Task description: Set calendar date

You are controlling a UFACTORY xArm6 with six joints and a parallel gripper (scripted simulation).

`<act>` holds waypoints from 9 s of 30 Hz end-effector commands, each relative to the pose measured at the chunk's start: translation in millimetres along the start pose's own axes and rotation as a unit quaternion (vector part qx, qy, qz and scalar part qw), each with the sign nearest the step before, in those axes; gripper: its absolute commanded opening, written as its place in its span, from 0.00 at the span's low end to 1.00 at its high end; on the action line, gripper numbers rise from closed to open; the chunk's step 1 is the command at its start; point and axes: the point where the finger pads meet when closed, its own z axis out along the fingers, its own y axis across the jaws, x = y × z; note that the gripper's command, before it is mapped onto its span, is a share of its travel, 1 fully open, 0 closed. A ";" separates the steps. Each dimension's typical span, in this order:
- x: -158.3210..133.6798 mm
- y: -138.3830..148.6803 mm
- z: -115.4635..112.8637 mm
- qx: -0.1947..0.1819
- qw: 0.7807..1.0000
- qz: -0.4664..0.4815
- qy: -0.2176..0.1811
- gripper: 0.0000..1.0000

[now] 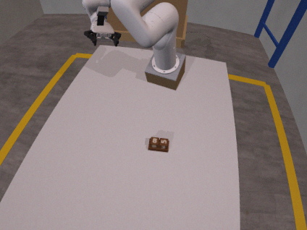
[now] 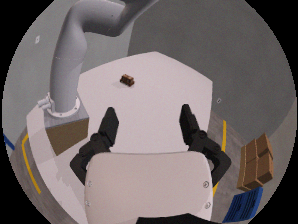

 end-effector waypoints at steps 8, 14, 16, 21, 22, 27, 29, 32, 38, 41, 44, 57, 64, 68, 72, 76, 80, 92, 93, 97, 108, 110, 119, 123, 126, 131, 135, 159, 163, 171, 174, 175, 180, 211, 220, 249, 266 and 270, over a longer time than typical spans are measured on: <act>-23.6 -7.7 47.0 0.176 0.984 -0.032 -0.017 1.00; -34.6 -16.2 68.9 0.280 0.958 -0.065 -0.015 1.00; -37.6 -18.9 74.6 0.311 0.947 -0.077 -0.013 1.00; -41.8 -22.5 82.3 0.354 0.930 -0.095 -0.009 1.00; -42.3 -23.0 83.3 0.360 0.928 -0.097 -0.009 1.00; -50.6 -29.7 97.5 0.447 0.883 -0.140 0.005 1.00; -53.1 -31.5 101.6 0.474 0.867 -0.155 0.011 1.00; -56.3 -33.4 106.7 0.507 0.844 -0.175 0.019 1.00; -61.0 -35.5 114.1 0.553 0.807 -0.206 0.033 1.00; -65.8 -36.6 121.8 0.597 0.764 -0.238 0.050 1.00; -69.4 -36.8 128.0 0.628 0.729 -0.265 0.064 1.00; -82.0 -33.2 156.1 0.720 0.577 -0.365 0.128 1.00; -86.8 -30.1 173.5 0.747 0.495 -0.413 0.162 1.00; -89.3 -28.0 186.9 0.760 0.437 -0.444 0.185 1.00; -90.2 -27.1 193.8 0.764 0.409 -0.458 0.197 1.00; -91.7 -25.2 213.7 0.770 0.333 -0.495 0.227 1.00; -91.7 -24.6 230.5 0.768 0.274 -0.522 0.251 1.00; -85.1 -28.7 283.0 0.739 0.104 -0.588 0.313 1.00; -84.2 -29.4 287.4 0.735 0.091 -0.592 0.318 1.00; -78.8 -33.8 307.6 0.714 0.031 -0.612 0.338 1.00; -57.3 -53.0 360.3 0.642 -0.121 -0.653 0.384 1.00; -53.5 -56.5 367.2 0.630 -0.142 -0.657 0.389 1.00; -23.9 -84.2 409.5 0.542 -0.266 -0.679 0.418 1.00; -19.6 -88.2 414.2 0.530 -0.281 -0.681 0.421 1.00; -17.7 -90.0 416.3 0.524 -0.287 -0.681 0.423 1.00; -17.6 -90.1 416.3 0.524 -0.287 -0.681 0.423 1.00; -17.6 -90.1 416.3 0.524 -0.287 -0.681 0.423 1.00; -4.0 -222.2 402.8 0.538 -0.264 -0.691 0.405 1.00; -5.3 -222.8 402.9 0.538 -0.264 -0.691 0.405 1.00; -35.3 -231.6 406.0 0.538 -0.264 -0.691 0.404 1.00; -39.5 -232.9 406.5 0.538 -0.264 -0.691 0.405 1.00; -43.5 -234.1 406.9 0.538 -0.264 -0.691 0.404 1.00; -57.6 -238.2 408.4 0.538 -0.264 -0.691 0.404 1.00; -97.1 -249.6 412.2 0.538 -0.264 -0.691 0.405 1.00; -97.3 -249.6 412.2 0.538 -0.264 -0.691 0.405 1.00; -97.3 -249.6 412.2 0.538 -0.264 -0.691 0.405 1.00; -97.3 -249.6 412.2 0.538 -0.264 -0.691 0.405 1.00; -97.3 -249.6 412.2 0.538 -0.264 -0.691 0.405 1.00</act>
